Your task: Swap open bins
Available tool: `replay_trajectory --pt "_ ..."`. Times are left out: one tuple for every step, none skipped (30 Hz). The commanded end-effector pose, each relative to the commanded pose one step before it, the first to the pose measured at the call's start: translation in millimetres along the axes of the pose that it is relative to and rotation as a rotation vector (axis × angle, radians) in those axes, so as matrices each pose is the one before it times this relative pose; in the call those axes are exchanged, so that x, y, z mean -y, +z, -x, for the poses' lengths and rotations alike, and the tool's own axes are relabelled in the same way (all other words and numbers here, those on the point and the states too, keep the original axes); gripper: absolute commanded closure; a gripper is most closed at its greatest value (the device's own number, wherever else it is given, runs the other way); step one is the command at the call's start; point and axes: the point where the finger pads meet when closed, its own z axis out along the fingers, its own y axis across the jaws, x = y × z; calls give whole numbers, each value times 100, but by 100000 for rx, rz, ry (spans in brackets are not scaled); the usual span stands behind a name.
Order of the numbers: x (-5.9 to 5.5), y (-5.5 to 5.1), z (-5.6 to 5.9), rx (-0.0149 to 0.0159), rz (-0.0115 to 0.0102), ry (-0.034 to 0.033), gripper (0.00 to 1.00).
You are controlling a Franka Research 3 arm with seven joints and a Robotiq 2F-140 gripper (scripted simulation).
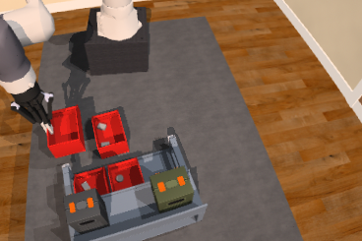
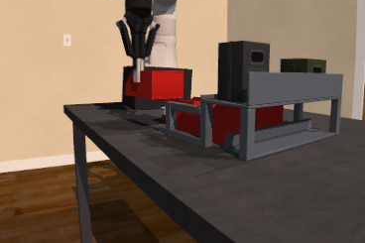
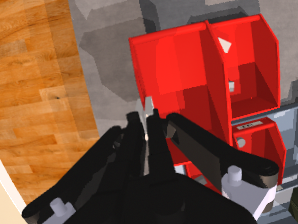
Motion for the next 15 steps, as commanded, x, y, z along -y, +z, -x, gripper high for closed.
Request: replay_trajectory --pt "97 -14 -75 -152 323 -2507 100" --pt "0 0 0 0 0 0 100" --pt "0 0 0 0 0 0 100" --pt "0 0 0 0 0 0 100" --pt "0 1 0 0 0 0 100" --pt "0 5 0 0 0 0 100" --pt "0 12 0 0 0 0 100" --pt "0 22 0 0 0 0 100" --pt "1 35 0 0 0 0 100" --pt "1 49 0 0 0 0 100" --pt "0 0 0 0 0 0 100" --pt "0 0 0 0 0 0 100" --pt "1 66 0 0 0 0 100" --pt "1 83 0 0 0 0 100" --pt "1 102 0 0 0 0 100"
